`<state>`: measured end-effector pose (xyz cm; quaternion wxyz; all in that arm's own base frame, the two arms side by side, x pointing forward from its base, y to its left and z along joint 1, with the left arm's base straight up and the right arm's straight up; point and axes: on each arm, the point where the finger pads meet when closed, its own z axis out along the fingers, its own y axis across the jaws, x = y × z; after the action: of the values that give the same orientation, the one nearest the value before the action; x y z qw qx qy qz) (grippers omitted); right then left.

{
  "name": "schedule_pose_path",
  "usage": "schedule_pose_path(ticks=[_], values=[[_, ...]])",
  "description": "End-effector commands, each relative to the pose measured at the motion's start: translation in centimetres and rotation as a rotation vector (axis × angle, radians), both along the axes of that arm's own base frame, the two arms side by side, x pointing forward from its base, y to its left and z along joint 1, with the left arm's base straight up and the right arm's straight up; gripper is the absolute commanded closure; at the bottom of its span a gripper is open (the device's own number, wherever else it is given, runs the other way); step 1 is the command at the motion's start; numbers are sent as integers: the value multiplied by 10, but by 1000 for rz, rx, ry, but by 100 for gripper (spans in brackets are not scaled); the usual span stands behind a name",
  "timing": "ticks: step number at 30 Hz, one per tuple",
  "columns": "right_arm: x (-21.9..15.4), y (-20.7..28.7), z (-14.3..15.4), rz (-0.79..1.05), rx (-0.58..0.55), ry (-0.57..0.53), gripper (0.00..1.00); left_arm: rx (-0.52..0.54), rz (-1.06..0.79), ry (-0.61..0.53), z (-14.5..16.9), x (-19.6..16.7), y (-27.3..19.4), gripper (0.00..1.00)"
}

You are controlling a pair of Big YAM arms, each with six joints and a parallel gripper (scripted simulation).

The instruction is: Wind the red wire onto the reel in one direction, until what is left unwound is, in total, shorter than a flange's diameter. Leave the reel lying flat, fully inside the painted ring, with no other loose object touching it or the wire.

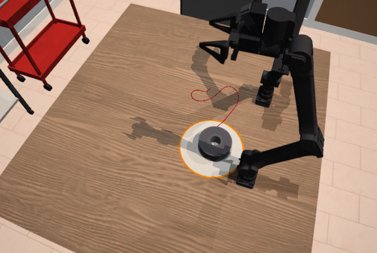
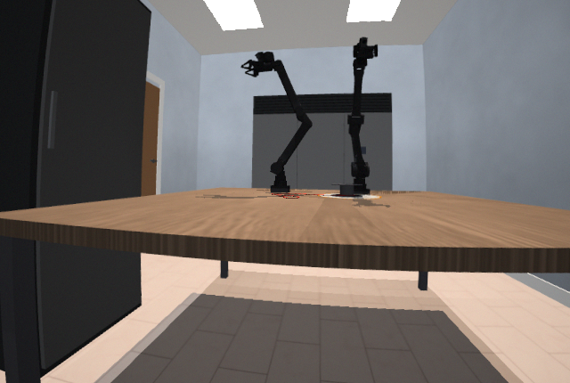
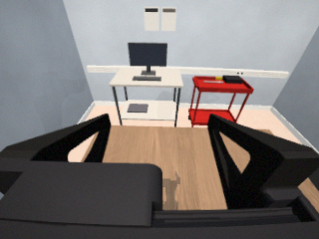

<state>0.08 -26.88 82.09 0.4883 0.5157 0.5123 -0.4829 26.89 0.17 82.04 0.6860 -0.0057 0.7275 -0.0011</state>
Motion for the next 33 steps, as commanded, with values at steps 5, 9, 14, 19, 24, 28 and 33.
schedule_pose_path(ticks=[5, 9, 14, 19, 24, 28, 33], values=[[-3, 6, 19, -8, -57, 9, 0, 10, -7, -59, 20, -6, -2, 0], [-3, -4, 15, -8, -57, 9, 0, 10, -7, -59, 16, 4, -2, 0], [-3, -17, 10, -8, -57, 9, 0, 10, -7, -59, 10, 17, -2, 0], [-3, -49, -6, -8, -57, 9, 0, 10, -7, -59, -5, 49, -2, 0], [-4, -89, -31, -8, -57, 9, 0, 10, -7, -59, -31, 89, -2, 0], [-4, -125, -60, -8, -57, 9, 0, 10, -7, -59, -60, 125, -2, 0], [-4, -151, -87, -8, -57, 9, 0, 10, -7, -59, -86, 151, -2, 0]])
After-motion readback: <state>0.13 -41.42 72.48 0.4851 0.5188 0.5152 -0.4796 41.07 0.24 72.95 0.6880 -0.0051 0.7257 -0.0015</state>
